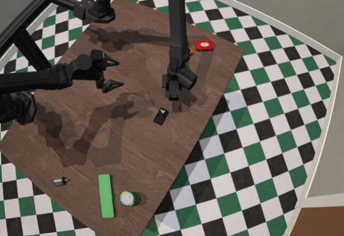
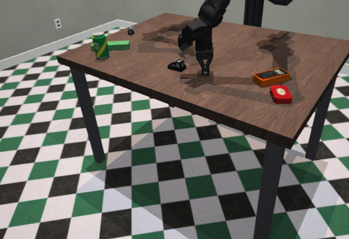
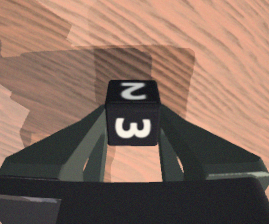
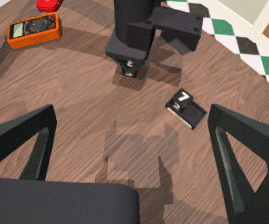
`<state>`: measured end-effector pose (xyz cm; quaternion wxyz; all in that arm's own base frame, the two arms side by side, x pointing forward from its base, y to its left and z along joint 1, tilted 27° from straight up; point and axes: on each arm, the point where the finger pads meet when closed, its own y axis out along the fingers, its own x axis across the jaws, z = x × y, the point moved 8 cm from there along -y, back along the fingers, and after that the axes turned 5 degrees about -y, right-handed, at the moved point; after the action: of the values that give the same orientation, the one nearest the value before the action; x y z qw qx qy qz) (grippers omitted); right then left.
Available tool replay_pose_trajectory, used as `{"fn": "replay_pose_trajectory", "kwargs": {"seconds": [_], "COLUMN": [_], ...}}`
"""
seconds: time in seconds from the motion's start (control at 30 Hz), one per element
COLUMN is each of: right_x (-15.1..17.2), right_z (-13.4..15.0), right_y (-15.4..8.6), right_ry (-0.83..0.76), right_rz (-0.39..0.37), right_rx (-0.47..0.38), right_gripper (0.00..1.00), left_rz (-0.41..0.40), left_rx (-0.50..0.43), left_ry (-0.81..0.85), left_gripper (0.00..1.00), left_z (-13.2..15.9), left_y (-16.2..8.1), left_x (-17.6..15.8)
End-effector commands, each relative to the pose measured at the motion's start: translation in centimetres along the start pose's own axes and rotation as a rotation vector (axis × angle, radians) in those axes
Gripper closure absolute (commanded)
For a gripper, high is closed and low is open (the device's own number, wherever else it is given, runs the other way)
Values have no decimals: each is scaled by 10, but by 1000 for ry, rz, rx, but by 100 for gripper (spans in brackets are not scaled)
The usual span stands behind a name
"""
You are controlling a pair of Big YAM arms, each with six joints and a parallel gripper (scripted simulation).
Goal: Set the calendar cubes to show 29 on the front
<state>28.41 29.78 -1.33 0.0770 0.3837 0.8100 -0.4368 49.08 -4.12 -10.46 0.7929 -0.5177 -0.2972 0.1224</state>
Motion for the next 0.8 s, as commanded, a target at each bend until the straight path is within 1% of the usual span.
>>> {"fn": "replay_pose_trajectory", "kwargs": {"seconds": [0.0, 0.4, 0.53, 0.63, 0.77], "right_x": [-3, -3, -3, -3, -3], "right_z": [-10, -10, -10, -10, -10], "right_y": [3, 3, 3, 3, 3], "right_ry": [7, 7, 7, 7, 7], "right_rz": [8, 8, 8, 8, 8], "right_rx": [-22, -22, -22, -22, -22], "right_gripper": [0, 0, 0, 0, 0], "left_rz": [-8, -6, -7, -14, -14], "left_rx": [-6, -4, -5, -12, -12], "left_ry": [-20, -17, -9, -20, -19], "left_gripper": [76, 76, 76, 76, 76], "left_z": [-2, 2, -1, -2, -2], "left_y": [5, 12, 10, 13, 14], "left_x": [5, 5, 3, 11, 10]}}
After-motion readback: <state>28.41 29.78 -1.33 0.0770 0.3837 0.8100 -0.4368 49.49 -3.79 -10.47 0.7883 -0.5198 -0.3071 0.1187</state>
